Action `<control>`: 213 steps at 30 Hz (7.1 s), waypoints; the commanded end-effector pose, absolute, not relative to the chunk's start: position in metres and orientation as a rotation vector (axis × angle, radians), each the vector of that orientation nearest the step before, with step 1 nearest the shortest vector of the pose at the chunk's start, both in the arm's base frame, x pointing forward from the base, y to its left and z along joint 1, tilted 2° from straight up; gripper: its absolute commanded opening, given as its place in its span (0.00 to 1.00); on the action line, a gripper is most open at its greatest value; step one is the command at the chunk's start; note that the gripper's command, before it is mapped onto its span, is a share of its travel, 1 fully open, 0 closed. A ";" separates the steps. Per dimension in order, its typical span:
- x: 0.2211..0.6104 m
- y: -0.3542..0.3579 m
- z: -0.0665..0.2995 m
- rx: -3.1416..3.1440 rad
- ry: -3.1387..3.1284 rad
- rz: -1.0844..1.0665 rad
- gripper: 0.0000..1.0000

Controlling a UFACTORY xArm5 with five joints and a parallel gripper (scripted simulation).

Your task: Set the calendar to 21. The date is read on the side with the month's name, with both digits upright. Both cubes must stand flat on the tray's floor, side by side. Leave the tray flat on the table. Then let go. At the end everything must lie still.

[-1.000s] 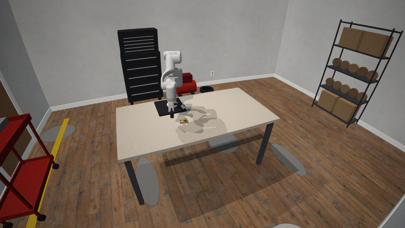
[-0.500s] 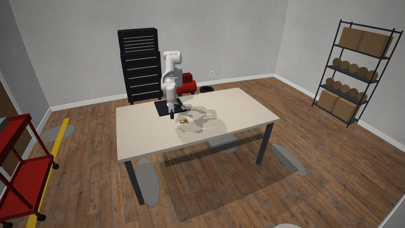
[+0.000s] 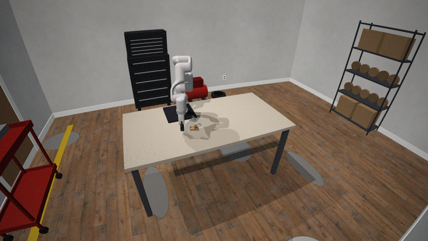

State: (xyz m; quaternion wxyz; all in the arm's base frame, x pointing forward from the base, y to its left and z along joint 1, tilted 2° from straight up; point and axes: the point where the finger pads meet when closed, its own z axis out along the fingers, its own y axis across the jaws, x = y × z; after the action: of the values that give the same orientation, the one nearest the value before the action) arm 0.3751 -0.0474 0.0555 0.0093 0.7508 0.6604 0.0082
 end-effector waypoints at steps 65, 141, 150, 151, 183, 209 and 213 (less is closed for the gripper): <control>0.379 -0.048 0.028 2.342 2.060 0.030 0.27; 0.379 -0.048 0.028 2.342 2.060 0.030 0.27; 0.379 -0.048 0.028 2.342 2.060 0.030 0.27; 0.379 -0.048 0.028 2.342 2.060 0.030 0.27; 0.379 -0.047 0.025 2.342 2.060 0.031 0.27; 0.379 -0.047 0.025 2.342 2.060 0.031 0.27; 0.379 -0.047 0.025 2.342 2.060 0.031 0.27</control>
State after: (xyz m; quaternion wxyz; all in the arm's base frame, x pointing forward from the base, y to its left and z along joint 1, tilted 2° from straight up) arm 0.3775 -0.0473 0.0240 0.0099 0.7507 0.6605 0.0087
